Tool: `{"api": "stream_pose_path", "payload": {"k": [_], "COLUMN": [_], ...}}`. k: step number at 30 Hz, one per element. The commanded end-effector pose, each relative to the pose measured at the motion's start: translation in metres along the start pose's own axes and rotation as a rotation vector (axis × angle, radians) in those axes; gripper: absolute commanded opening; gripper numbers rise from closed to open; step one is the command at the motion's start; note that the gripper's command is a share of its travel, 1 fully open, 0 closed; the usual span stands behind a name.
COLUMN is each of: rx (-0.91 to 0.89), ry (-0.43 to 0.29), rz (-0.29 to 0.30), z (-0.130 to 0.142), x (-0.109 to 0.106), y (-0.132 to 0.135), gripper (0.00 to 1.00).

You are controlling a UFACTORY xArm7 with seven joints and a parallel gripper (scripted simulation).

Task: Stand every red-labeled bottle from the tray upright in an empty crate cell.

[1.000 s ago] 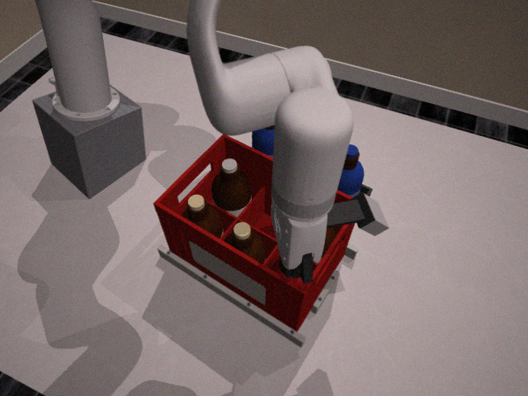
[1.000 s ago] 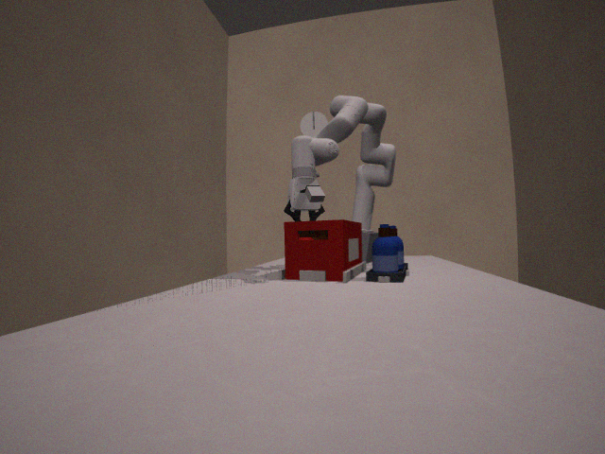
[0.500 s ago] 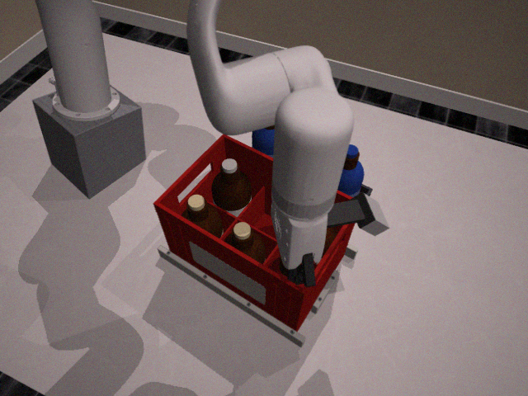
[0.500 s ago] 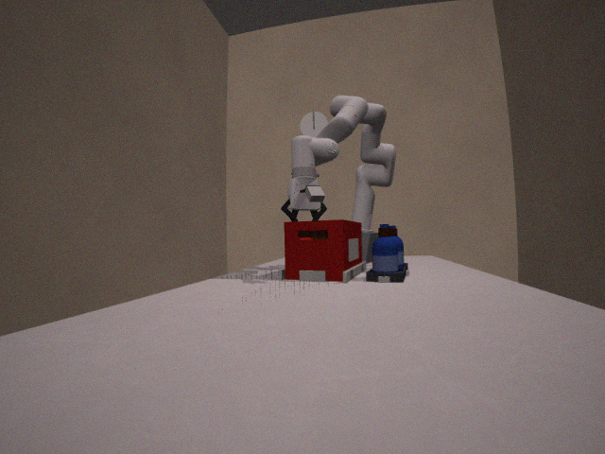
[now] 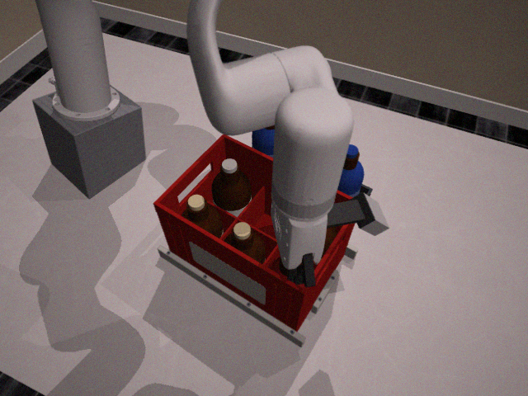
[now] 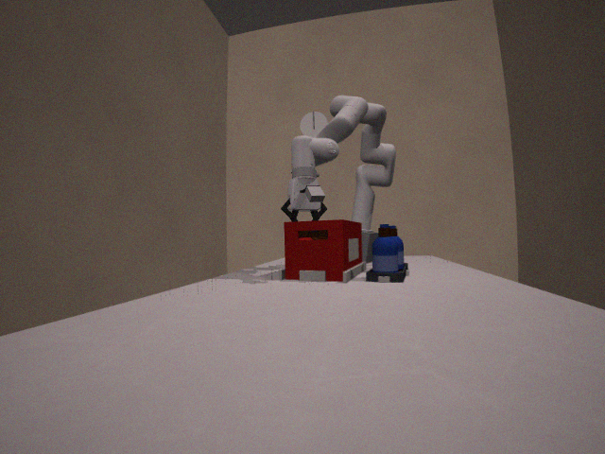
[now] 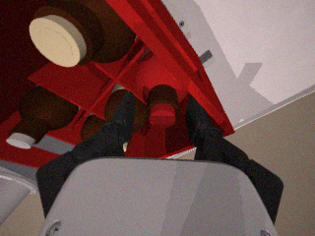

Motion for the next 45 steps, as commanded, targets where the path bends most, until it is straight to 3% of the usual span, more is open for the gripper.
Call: {"api": "stream_pose_path", "payload": {"k": [1,26,45], "rx": [0.0,0.0,0.0], "ry": [0.003,0.003,0.003], "rz": [0.004,0.004,0.004], "z": [-0.001,-0.001,-0.001], "x": [-0.002,-0.005,-0.036], "y": [0.001,0.001,0.001], "gripper": [0.65,0.65,0.65]}}
Point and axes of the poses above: the point where the finger pads meet when closed, its own x axis out along the fingers, its own y axis across the jaws, z = x × y, the point moved 6 cm from there along -x, back along the fingers, and after that the axes turned 3 degrees about x, right-handed, at the moved point
